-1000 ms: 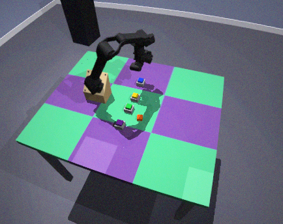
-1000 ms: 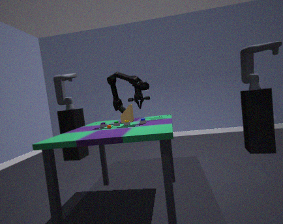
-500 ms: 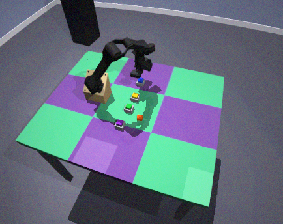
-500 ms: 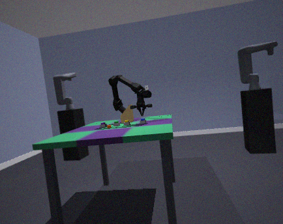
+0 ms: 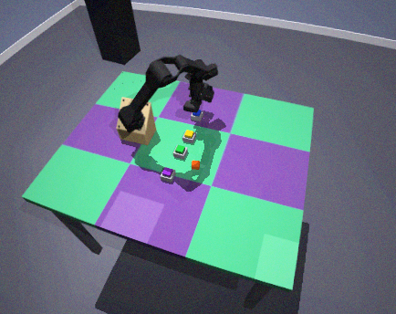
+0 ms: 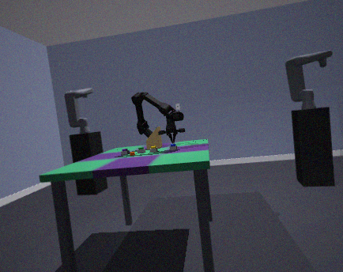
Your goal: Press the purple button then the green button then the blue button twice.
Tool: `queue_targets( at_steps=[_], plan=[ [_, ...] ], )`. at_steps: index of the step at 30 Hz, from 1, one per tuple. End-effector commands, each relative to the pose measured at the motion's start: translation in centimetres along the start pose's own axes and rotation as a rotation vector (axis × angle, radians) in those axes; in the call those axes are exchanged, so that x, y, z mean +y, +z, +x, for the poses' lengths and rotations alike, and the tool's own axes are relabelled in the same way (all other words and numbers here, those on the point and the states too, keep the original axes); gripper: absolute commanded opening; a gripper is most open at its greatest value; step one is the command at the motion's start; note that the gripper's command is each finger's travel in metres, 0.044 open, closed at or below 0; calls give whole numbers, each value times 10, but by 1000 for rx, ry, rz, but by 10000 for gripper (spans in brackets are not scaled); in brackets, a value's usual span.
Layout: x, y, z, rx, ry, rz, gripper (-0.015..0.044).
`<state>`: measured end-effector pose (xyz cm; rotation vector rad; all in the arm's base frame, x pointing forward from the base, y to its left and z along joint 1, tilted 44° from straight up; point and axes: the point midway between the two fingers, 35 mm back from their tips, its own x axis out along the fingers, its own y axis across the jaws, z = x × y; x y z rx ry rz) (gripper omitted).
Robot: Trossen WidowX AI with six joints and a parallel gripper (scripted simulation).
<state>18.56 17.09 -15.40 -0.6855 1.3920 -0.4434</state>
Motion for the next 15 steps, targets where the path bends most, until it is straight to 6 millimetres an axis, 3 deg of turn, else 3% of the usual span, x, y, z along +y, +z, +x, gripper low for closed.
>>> queue_targets(
  at_steps=[1, 15],
  plan=[
    [-2, -2, 8, -1, -9, -7, 20],
    [-2, -2, 15, -1, -9, -7, 20]
  ],
)
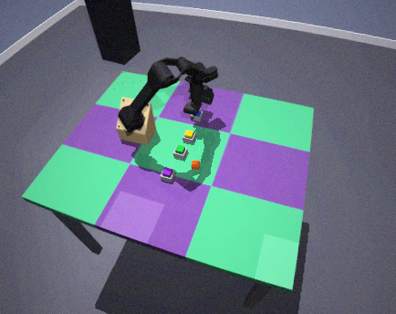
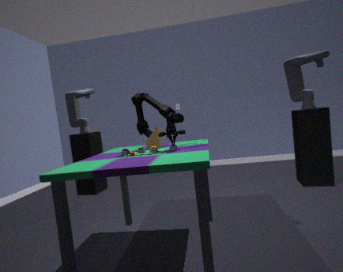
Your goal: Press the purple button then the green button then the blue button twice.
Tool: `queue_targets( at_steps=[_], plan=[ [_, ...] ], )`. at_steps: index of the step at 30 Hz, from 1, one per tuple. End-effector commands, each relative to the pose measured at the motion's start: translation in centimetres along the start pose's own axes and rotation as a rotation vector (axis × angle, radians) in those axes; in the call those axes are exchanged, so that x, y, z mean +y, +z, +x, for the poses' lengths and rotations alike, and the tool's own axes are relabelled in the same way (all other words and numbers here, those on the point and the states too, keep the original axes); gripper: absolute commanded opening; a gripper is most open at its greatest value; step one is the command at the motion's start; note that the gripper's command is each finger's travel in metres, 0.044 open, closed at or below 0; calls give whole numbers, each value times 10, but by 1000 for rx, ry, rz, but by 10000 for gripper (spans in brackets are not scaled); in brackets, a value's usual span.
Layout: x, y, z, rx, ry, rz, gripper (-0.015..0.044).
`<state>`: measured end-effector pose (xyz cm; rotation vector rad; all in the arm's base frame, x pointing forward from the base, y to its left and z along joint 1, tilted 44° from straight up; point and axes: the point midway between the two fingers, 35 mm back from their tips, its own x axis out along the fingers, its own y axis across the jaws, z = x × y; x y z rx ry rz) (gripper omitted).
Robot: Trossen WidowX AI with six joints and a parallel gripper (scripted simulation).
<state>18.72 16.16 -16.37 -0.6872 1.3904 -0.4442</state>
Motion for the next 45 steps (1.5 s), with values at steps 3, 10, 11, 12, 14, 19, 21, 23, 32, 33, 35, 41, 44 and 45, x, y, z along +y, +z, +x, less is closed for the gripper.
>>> queue_targets(
  at_steps=[3, 10, 11, 12, 14, 19, 21, 23, 32, 33, 35, 41, 44, 45],
  plan=[
    [-2, -1, 2, 1, -7, -7, 20],
    [-2, -1, 2, 1, -7, -7, 20],
    [0, 0, -2, 0, -1, -1, 20],
    [0, 0, -10, 0, -2, -2, 20],
    [-1, -1, -30, 1, -5, -6, 20],
    [-1, -1, -33, 1, -6, -7, 20],
    [-1, -1, -32, 1, -6, -7, 20],
    [-1, -1, -29, 1, -6, -7, 20],
    [-1, -1, -14, 1, -6, -7, 20],
    [-1, -1, -12, 1, -6, -7, 20],
    [-1, -1, -9, 1, -7, -7, 20],
    [-1, -1, 1, 1, -7, -7, 20],
    [-2, -1, 2, 1, -7, -7, 20],
    [-2, -1, 2, 1, -7, -7, 20]
  ],
)
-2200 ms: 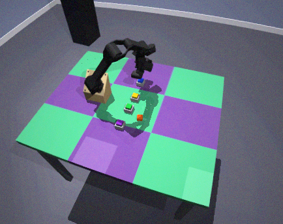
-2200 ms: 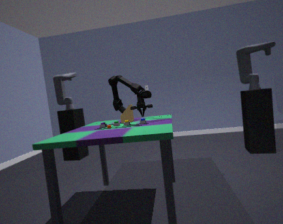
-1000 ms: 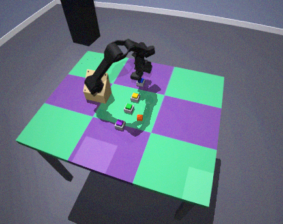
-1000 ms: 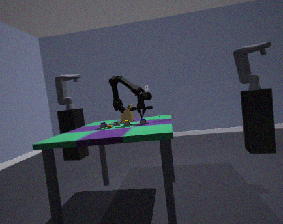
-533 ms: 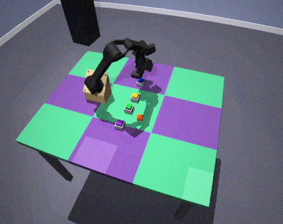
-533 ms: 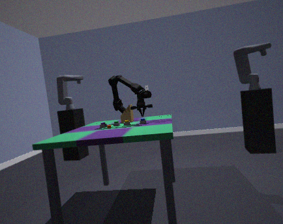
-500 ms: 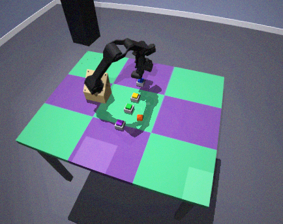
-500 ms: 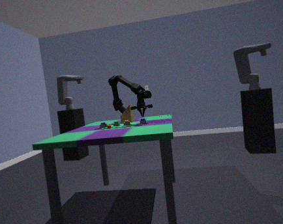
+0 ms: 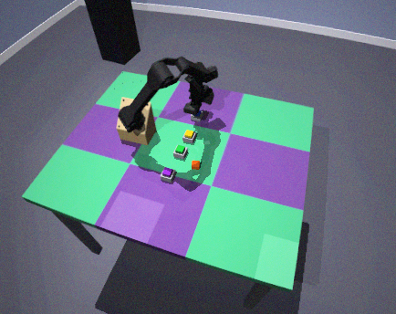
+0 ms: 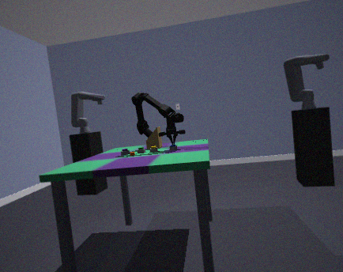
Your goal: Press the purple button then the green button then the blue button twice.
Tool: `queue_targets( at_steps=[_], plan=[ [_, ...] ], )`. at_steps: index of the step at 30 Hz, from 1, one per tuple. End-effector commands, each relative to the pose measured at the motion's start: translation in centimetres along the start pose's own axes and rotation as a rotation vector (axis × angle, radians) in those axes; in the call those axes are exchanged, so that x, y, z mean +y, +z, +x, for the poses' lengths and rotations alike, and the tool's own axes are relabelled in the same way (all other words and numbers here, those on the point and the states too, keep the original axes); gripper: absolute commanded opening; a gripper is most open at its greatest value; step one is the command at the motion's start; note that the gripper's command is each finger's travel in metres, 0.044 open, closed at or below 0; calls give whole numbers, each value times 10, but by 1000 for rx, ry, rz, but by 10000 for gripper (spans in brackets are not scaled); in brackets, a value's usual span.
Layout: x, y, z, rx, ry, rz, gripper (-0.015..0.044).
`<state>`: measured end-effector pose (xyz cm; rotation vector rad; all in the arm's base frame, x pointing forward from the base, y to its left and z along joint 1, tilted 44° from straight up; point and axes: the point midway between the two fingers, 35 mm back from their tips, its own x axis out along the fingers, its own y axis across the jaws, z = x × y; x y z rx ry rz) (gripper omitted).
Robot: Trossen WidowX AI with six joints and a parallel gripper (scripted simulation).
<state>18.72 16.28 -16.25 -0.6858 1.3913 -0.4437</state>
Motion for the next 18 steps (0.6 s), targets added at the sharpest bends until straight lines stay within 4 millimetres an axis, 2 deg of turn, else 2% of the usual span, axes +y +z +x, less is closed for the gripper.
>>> queue_targets(
  at_steps=[1, 16, 18],
  plan=[
    [-2, -2, 4, 0, -9, -7, 20],
    [-2, -2, 4, 0, -9, -7, 20],
    [0, -1, -8, 0, -4, -3, 20]
  ],
)
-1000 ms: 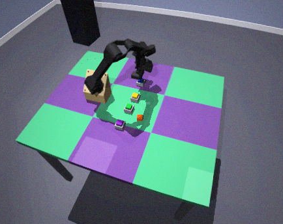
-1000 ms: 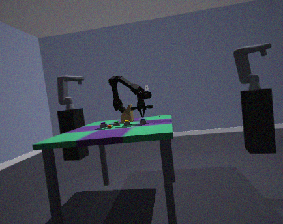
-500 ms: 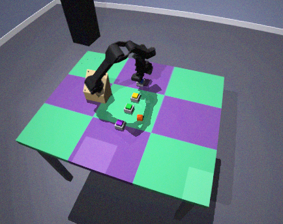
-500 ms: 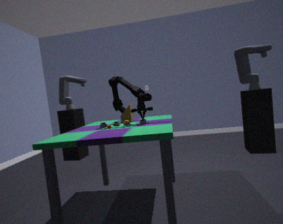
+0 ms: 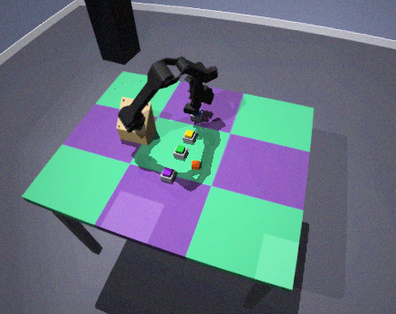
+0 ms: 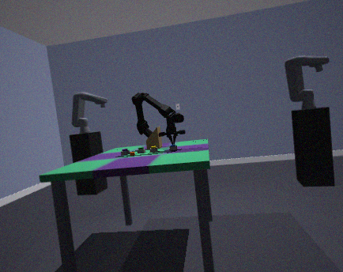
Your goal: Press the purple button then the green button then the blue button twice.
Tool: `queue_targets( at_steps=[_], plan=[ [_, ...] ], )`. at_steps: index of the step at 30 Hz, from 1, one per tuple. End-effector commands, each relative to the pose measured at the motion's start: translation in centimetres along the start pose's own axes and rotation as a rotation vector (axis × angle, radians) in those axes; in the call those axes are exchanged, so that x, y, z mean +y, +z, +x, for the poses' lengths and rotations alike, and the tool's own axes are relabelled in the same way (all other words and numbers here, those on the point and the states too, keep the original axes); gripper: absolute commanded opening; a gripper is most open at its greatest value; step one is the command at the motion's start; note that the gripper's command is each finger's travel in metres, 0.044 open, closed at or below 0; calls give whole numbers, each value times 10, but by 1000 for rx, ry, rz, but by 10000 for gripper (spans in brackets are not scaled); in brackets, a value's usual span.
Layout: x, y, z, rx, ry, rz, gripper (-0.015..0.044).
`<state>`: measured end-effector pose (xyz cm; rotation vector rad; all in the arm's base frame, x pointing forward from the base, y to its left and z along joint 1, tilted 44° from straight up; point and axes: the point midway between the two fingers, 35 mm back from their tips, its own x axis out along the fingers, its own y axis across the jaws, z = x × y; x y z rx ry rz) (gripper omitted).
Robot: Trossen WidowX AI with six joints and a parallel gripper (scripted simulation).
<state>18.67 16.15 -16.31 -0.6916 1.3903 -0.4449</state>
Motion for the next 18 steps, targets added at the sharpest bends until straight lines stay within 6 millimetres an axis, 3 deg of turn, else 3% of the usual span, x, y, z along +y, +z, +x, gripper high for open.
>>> queue_targets(
  at_steps=[1, 3, 6, 8, 13, 17, 18],
  plan=[
    [0, 0, -22, 1, -1, -2, 20],
    [-1, -1, -32, 1, -3, -4, 20],
    [-1, -1, -32, 1, -3, -4, 20],
    [0, 3, -39, 1, -3, -4, 72],
    [-1, 31, -87, 0, -2, -4, 204],
    [-2, 35, -94, 0, -2, -4, 309],
    [-2, 35, -94, 0, -2, -4, 309]
  ],
)
